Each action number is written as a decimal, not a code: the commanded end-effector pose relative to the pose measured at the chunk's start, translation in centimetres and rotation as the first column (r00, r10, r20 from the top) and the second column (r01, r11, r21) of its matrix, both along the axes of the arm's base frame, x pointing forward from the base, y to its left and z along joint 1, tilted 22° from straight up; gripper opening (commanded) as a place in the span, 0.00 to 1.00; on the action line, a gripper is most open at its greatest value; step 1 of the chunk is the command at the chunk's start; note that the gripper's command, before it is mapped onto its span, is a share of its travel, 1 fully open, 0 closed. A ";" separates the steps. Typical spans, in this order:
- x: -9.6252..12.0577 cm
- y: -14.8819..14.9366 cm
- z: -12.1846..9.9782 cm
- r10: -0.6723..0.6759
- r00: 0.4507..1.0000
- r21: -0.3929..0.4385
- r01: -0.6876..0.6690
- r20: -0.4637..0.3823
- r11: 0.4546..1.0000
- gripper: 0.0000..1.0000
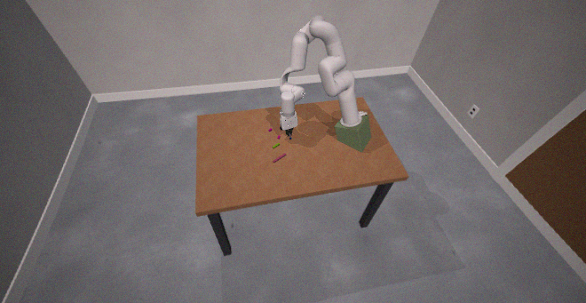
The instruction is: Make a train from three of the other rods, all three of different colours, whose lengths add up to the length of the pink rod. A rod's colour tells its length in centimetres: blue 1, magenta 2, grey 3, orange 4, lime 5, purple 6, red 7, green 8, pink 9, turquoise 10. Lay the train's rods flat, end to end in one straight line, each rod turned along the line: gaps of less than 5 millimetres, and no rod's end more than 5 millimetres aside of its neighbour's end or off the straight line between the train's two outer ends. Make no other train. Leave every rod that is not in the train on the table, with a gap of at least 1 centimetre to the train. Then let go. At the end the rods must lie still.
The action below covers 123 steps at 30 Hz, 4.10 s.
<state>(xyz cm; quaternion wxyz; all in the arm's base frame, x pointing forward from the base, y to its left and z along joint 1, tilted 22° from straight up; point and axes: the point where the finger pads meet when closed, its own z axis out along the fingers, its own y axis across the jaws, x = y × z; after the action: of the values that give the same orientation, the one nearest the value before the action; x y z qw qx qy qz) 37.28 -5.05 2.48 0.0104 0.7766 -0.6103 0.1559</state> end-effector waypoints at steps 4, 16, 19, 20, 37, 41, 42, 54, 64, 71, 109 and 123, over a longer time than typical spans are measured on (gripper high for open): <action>0.0 0.1 -0.1 -0.009 0.998 -0.051 0.012 0.057 0.999 0.04; 0.0 0.1 -0.1 -0.009 0.998 -0.051 0.012 0.057 0.999 0.04; 0.0 0.1 -0.1 -0.009 0.998 -0.051 0.012 0.057 0.999 0.04; 0.0 0.1 -0.1 -0.009 0.998 -0.051 0.012 0.057 0.999 0.04; 0.0 0.1 -0.1 -0.009 0.998 -0.051 0.012 0.057 0.999 0.04; 0.1 0.2 -0.1 -0.009 0.998 -0.051 0.012 0.057 0.999 0.04; 0.1 0.2 -0.1 -0.009 0.998 -0.051 0.012 0.057 0.999 0.04; 0.1 0.2 -0.1 -0.009 0.998 -0.051 0.011 0.057 0.999 0.04; 0.1 0.2 -0.1 -0.009 0.998 -0.051 0.011 0.057 0.999 0.04; 0.1 0.2 -0.1 -0.009 0.998 -0.052 0.011 0.057 0.999 0.04; 0.4 -0.1 -1.2 -0.009 0.998 -0.051 0.011 0.057 0.999 0.04; 0.4 -0.1 -1.2 -0.009 0.998 -0.051 0.011 0.057 0.999 0.04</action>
<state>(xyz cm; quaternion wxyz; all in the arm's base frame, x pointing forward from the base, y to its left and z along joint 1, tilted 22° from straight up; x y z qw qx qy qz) 37.63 -5.18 1.21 0.0144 0.7681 -0.6105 0.1928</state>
